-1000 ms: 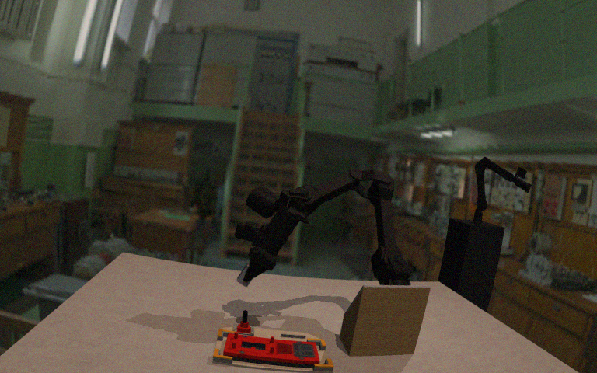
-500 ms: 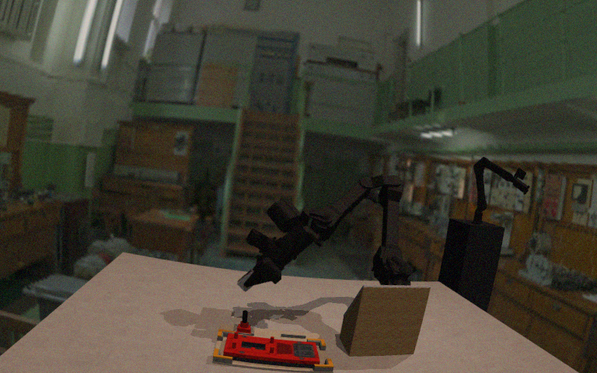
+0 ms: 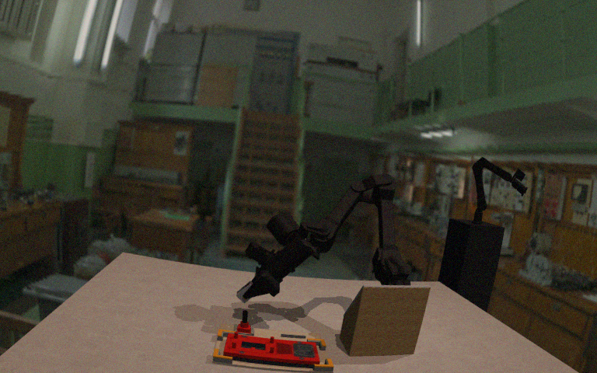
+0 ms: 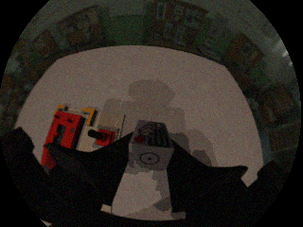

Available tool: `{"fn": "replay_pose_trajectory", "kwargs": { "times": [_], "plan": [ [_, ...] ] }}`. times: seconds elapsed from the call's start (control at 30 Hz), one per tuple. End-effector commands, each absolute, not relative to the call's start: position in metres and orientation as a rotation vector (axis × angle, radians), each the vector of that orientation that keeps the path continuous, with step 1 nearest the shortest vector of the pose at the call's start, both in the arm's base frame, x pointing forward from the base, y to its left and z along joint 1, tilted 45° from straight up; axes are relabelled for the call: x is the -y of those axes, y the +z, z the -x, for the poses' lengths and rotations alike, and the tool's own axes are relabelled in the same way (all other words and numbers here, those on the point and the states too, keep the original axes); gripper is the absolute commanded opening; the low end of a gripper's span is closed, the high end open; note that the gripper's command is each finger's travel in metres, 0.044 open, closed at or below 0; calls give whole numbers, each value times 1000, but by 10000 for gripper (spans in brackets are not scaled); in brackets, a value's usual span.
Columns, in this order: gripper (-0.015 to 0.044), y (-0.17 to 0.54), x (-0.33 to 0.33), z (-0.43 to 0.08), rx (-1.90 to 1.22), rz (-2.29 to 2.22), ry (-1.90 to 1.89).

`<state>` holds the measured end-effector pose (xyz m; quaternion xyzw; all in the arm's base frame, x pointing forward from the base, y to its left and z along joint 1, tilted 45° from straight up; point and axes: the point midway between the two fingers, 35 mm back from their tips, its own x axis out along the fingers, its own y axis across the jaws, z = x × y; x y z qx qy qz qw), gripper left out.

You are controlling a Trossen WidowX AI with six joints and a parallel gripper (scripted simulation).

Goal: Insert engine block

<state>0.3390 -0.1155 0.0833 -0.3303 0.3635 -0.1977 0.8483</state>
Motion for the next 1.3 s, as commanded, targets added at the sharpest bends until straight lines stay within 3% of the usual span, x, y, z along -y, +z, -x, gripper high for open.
{"fn": "replay_pose_trajectory", "kwargs": {
  "times": [0.0, 0.93, 1.27],
  "plan": [
    [0, 77, 121, -338, -768, 698, -412],
    [0, 41, 157, -339, -769, 700, -413],
    [262, 42, 155, -341, -751, 701, -405]
  ]
}}
